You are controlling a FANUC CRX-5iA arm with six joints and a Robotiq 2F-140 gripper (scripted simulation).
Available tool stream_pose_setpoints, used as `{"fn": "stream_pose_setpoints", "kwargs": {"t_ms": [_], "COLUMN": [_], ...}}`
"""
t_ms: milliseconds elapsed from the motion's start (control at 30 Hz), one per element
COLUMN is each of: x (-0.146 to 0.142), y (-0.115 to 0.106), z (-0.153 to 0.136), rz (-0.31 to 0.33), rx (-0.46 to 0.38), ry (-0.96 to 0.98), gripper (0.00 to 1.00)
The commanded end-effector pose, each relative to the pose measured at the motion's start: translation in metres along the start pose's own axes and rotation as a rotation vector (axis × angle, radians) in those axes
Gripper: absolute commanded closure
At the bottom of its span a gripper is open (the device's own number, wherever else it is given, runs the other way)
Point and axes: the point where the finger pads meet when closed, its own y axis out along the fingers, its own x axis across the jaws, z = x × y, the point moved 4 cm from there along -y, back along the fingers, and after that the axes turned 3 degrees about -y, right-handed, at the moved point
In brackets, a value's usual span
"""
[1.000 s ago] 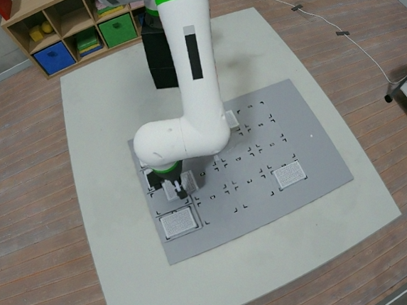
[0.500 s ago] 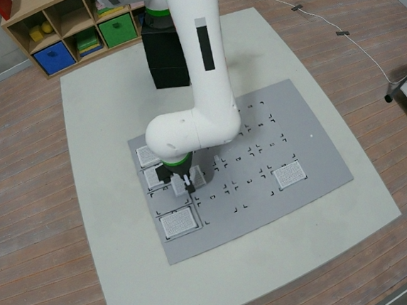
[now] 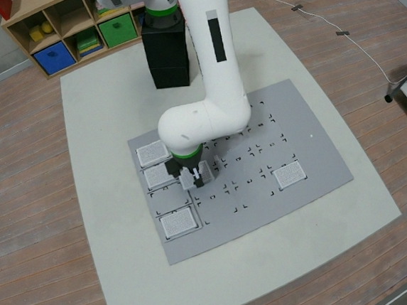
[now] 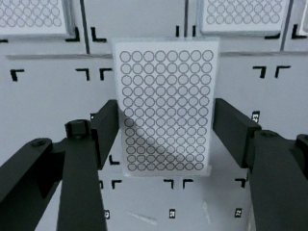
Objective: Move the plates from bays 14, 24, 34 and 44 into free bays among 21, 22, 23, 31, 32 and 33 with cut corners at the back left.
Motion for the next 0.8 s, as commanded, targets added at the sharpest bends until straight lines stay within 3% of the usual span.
{"fn": "stream_pose_setpoints", "kwargs": {"t_ms": [0,767], "x": [0.001,0.010], "y": [-0.001,-0.001], "z": [-0.011,-0.066], "rz": [0.002,0.002], "rx": [0.001,0.001], "ry": [0.000,0.000], "gripper": [0.90,0.90]}}
